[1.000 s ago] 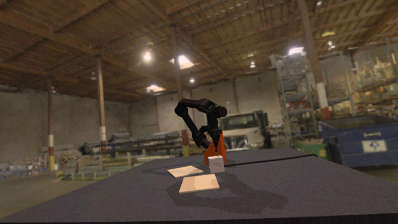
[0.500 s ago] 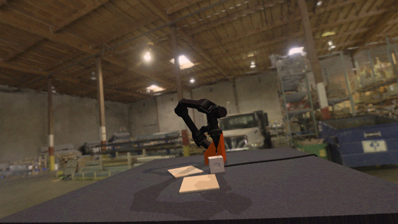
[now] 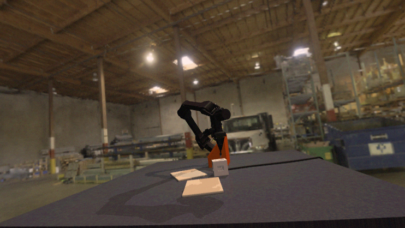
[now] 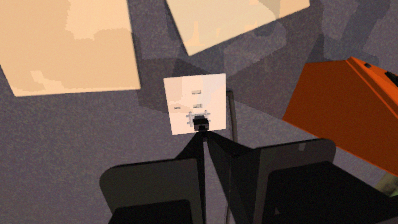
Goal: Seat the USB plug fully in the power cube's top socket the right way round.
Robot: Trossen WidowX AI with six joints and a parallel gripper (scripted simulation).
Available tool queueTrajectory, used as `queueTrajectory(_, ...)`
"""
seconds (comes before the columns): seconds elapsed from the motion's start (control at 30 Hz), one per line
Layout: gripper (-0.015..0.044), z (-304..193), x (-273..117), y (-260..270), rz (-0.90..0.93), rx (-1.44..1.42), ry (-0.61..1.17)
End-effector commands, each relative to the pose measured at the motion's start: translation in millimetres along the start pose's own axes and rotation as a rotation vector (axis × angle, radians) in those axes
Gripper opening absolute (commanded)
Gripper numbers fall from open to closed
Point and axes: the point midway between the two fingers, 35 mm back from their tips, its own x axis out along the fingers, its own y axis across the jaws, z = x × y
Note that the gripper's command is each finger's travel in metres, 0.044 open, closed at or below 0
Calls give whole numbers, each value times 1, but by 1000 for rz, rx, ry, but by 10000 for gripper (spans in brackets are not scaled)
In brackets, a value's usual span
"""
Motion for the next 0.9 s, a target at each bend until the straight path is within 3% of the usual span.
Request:
queueTrajectory(0.0,0,-1,0,0,-1,-3,10)
queueTrajectory(0.87,0,-2,3,0,0,0,31)
